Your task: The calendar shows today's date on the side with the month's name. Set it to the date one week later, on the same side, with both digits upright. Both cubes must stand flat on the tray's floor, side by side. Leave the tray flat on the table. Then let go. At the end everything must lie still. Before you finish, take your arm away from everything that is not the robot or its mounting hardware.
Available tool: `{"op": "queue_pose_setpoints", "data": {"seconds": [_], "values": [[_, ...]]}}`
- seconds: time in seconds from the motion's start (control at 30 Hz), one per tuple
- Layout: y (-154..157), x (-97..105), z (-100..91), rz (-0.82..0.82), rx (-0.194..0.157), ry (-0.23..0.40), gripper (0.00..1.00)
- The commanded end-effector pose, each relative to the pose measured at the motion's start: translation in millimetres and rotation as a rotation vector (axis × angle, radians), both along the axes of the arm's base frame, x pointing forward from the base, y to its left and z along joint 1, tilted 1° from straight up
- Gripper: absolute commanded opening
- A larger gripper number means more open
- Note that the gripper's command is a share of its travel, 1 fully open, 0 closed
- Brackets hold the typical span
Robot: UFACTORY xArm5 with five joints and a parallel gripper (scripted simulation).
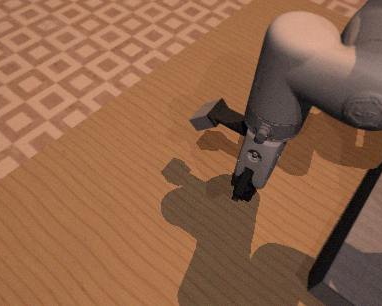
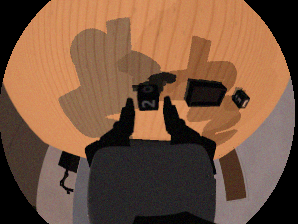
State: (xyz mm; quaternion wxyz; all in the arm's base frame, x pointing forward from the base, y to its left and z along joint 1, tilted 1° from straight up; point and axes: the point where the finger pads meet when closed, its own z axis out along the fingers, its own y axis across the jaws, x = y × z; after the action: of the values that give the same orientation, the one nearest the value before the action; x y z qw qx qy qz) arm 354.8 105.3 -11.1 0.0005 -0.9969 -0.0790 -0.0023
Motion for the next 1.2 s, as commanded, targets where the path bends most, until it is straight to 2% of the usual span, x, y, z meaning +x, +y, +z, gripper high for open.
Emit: {"op": "queue_pose_setpoints", "data": {"seconds": [0.0,0.3,0.6,0.63,1.17], "values": [[1,1,20.7,0.000,0.001,-0.004,0.47],[1,1,64.0,0.000,0.001,-0.004,0.47],[1,1,71.9,0.000,0.001,-0.004,0.47],[1,1,71.9,0.000,0.001,-0.004,1.00],[1,1,71.9,0.000,0.001,-0.004,1.00]]}}
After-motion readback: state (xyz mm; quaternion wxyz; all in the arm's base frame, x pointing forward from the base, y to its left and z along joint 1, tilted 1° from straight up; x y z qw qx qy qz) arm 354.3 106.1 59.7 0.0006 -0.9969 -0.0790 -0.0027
